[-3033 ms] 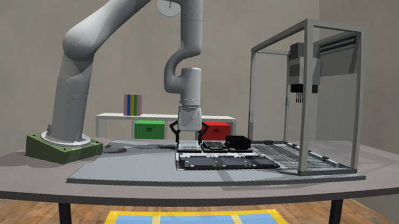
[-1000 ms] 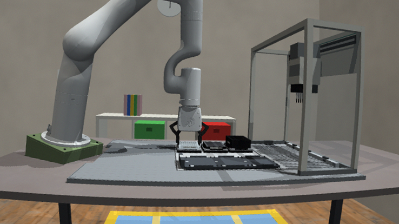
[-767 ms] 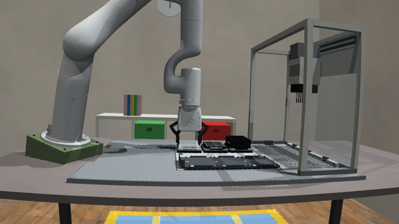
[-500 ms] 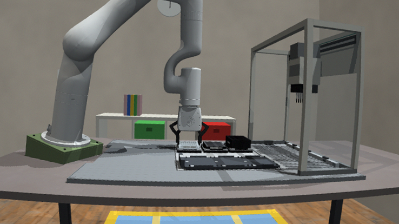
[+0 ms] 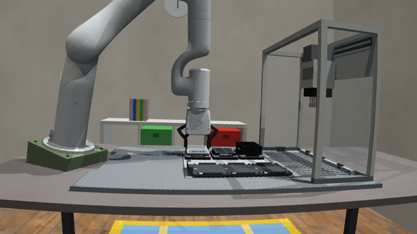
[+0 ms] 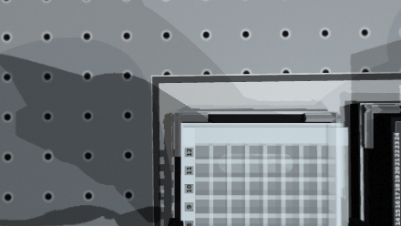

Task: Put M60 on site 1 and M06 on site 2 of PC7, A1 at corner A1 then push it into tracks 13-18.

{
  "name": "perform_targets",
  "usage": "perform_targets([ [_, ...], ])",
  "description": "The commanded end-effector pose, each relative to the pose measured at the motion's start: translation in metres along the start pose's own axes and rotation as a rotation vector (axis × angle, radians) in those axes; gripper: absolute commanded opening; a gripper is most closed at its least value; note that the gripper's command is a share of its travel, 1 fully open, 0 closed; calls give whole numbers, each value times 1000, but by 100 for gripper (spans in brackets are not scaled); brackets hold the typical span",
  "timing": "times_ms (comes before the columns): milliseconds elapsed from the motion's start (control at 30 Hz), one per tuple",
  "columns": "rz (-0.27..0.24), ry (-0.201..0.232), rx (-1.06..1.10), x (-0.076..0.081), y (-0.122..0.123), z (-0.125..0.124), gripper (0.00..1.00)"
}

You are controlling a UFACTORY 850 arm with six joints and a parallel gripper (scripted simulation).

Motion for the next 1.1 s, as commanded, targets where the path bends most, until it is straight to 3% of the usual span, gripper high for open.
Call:
perform_targets([
  [0,1,-1,0,4,0,1,0],
  [667,1,-1,0,11,0,1,0],
  [1067,1,-1,0,28,0,1,0],
])
Point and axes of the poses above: the point where the finger pads meet when closed, its own x axis back along the fingers, its own z axis across the jaws, y = z × x, the point moved 8 cm from there along x, back along the fingers, and after that the axes turned 15 degrees about x, right-handed, at the moved point
